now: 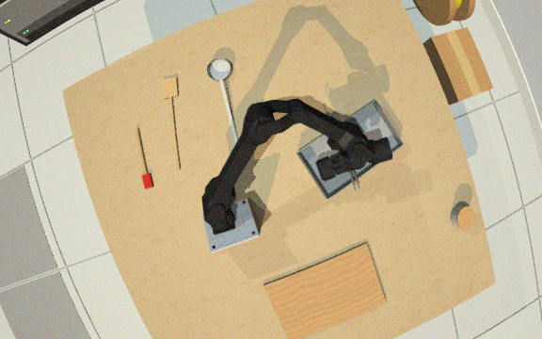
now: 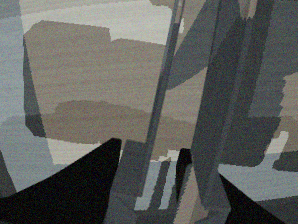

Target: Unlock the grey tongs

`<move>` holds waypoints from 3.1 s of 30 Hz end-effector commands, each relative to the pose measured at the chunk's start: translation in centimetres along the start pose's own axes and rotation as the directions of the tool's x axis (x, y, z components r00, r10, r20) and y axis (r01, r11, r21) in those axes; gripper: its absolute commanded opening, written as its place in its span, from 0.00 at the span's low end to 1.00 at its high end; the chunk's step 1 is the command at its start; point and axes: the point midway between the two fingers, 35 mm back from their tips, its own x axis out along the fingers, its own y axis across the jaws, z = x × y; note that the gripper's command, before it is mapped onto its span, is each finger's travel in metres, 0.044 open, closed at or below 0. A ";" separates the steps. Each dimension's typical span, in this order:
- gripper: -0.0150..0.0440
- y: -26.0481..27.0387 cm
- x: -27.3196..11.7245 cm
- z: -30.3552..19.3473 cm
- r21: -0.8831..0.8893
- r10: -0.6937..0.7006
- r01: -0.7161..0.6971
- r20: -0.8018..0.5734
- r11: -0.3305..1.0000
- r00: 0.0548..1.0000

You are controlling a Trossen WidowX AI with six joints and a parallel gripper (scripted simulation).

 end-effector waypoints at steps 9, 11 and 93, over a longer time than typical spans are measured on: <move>0.31 0.0 -0.1 0.0 -0.001 0.000 0.000 0.000 1.000 1.000; 0.29 0.0 -0.1 0.0 -0.001 0.000 0.000 0.000 1.000 1.000; 0.00 11.7 -14.4 -31.8 0.933 -0.008 0.038 -0.037 0.357 0.999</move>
